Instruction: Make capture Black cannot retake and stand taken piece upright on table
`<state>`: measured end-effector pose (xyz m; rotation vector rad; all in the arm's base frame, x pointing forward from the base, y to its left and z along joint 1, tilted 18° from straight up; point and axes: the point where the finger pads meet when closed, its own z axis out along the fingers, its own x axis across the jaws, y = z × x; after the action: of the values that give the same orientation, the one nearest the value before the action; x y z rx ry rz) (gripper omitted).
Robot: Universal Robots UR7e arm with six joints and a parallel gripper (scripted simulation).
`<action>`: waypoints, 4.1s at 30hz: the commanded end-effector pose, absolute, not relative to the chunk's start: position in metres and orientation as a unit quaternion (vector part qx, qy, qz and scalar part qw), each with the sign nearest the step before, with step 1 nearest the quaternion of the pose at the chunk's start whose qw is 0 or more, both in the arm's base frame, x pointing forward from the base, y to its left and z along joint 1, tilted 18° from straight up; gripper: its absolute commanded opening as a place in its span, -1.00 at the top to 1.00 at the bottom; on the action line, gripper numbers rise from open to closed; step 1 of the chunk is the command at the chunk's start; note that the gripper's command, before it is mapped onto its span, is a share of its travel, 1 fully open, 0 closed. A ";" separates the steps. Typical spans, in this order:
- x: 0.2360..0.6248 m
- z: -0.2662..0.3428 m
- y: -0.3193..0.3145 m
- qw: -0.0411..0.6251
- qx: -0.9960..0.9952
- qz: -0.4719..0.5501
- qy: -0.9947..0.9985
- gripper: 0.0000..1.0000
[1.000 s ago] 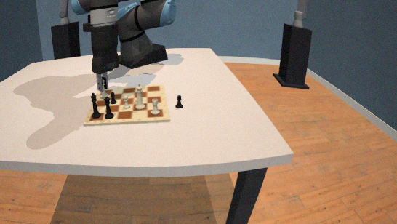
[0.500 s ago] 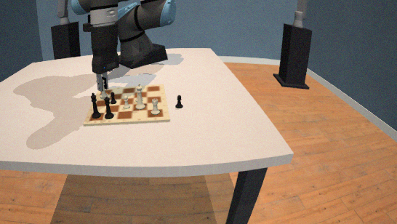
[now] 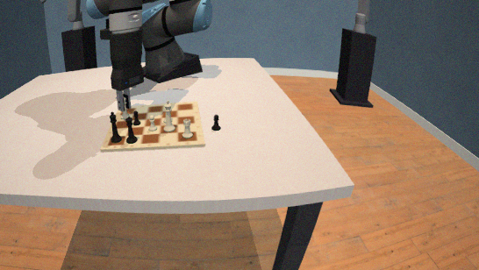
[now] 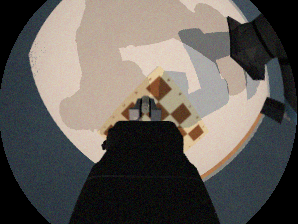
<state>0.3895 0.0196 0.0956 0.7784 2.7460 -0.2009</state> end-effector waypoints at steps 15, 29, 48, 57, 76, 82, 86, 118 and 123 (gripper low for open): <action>0.390 0.095 0.019 0.140 0.269 -0.069 0.950 1.00; 0.390 0.095 0.019 0.140 0.269 -0.069 0.950 1.00; 0.390 0.095 0.019 0.140 0.269 -0.069 0.950 0.05; 0.390 0.095 0.019 0.140 0.269 -0.069 0.950 -0.58; 0.385 0.116 0.024 0.140 0.269 -0.069 0.950 -0.58; 0.377 0.147 0.031 0.140 0.269 -0.069 0.950 -0.58; 0.373 0.166 0.035 0.140 0.269 -0.069 0.950 -0.58; 0.369 0.181 0.038 0.140 0.269 -0.069 0.950 -1.00; 0.369 0.184 0.039 0.140 0.269 -0.069 0.950 -1.00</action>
<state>0.3688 0.0382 0.1809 0.7785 2.7463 -0.2011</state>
